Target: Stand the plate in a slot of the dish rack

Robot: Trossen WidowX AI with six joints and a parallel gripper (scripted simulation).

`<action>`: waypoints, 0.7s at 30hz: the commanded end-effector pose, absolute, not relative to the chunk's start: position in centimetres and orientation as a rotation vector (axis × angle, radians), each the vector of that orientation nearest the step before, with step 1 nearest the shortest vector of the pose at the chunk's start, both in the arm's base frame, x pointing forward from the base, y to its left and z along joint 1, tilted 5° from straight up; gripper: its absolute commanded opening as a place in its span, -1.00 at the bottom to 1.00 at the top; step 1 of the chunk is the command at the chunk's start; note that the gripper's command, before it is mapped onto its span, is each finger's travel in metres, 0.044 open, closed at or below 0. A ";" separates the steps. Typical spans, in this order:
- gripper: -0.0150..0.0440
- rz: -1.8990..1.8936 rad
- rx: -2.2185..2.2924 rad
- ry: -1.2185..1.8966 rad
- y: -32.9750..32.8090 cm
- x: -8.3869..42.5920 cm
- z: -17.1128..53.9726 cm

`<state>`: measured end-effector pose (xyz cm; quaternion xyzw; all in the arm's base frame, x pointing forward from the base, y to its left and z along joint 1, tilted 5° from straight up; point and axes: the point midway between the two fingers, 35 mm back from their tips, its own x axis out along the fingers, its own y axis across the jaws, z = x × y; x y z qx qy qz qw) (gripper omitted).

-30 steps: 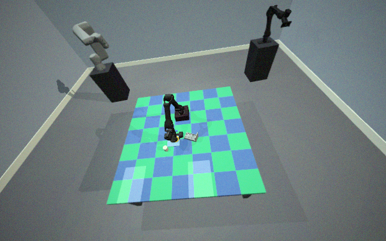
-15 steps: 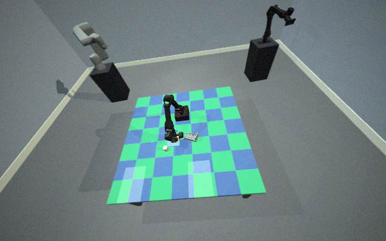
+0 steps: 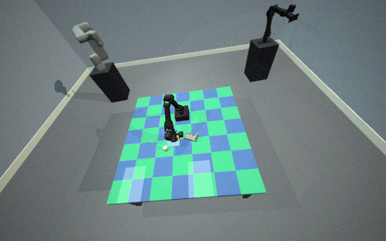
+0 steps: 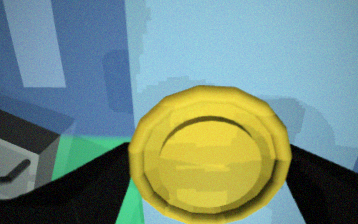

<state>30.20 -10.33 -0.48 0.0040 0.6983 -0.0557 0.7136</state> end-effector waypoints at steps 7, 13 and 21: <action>-0.49 -0.134 0.002 1.513 -10.2 31.4 6.2; -0.49 -0.134 0.002 1.512 -9.9 31.2 9.7; -0.49 -0.134 0.003 1.512 -9.5 30.9 13.5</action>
